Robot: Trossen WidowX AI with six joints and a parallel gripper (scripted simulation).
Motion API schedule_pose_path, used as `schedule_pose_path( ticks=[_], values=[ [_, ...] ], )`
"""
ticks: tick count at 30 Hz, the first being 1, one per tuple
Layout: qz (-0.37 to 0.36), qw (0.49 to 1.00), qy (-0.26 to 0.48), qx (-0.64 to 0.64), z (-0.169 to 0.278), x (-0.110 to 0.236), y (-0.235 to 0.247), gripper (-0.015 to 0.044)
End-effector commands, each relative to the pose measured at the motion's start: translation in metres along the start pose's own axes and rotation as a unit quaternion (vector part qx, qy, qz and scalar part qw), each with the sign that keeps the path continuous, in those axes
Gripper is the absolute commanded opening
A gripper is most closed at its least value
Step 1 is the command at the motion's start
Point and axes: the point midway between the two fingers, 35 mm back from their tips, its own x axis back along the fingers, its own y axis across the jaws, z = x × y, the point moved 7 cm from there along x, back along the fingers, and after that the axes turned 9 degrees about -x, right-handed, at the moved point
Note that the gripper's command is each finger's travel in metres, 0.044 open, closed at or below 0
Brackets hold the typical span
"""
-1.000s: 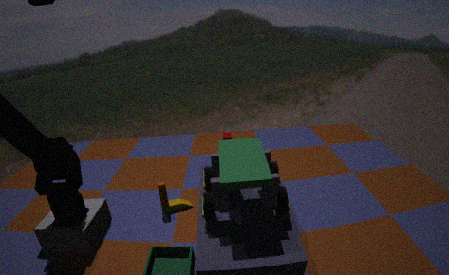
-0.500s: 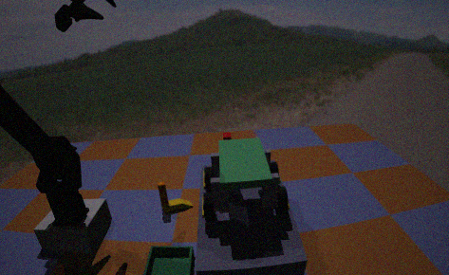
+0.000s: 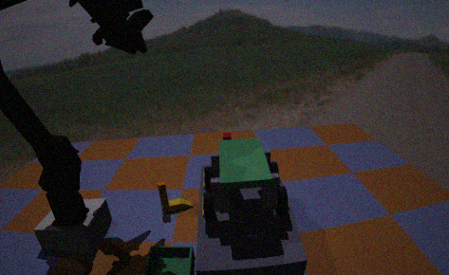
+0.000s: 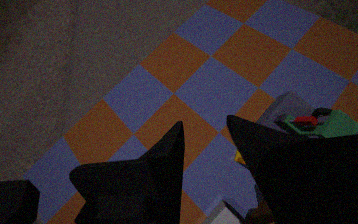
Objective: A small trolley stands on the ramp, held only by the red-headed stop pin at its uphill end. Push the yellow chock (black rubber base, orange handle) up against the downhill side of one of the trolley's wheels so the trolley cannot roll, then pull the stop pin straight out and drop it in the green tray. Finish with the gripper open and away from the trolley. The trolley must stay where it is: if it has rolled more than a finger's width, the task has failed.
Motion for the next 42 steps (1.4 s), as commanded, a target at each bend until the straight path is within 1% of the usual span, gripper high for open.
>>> schedule_pose_path(
  ticks=[1, 4, 7, 13, 19, 26, 28, 36, 42],
  values=[
    [0.032, 0.991, 0.04, -0.124, 0.006, -0.025, -0.015, 0.019],
    [0.061, 0.972, 0.065, -0.217, 0.011, -0.043, -0.027, 0.019],
    [0.093, 0.943, 0.085, -0.309, 0.017, -0.059, -0.041, 0.019],
    [0.16, 0.854, 0.115, -0.482, 0.034, -0.087, -0.069, 0.019],
    [0.231, 0.726, 0.128, -0.635, 0.056, -0.11, -0.097, 0.019],
    [0.312, 0.536, 0.124, -0.775, 0.088, -0.129, -0.128, 0.019],
    [0.327, 0.496, 0.121, -0.795, 0.095, -0.132, -0.133, 0.019],
    [0.329, 0.491, 0.12, -0.798, 0.096, -0.132, -0.134, 0.019],
    [0.329, 0.491, 0.12, -0.798, 0.108, -0.147, -0.137, 0.019]
  ],
)
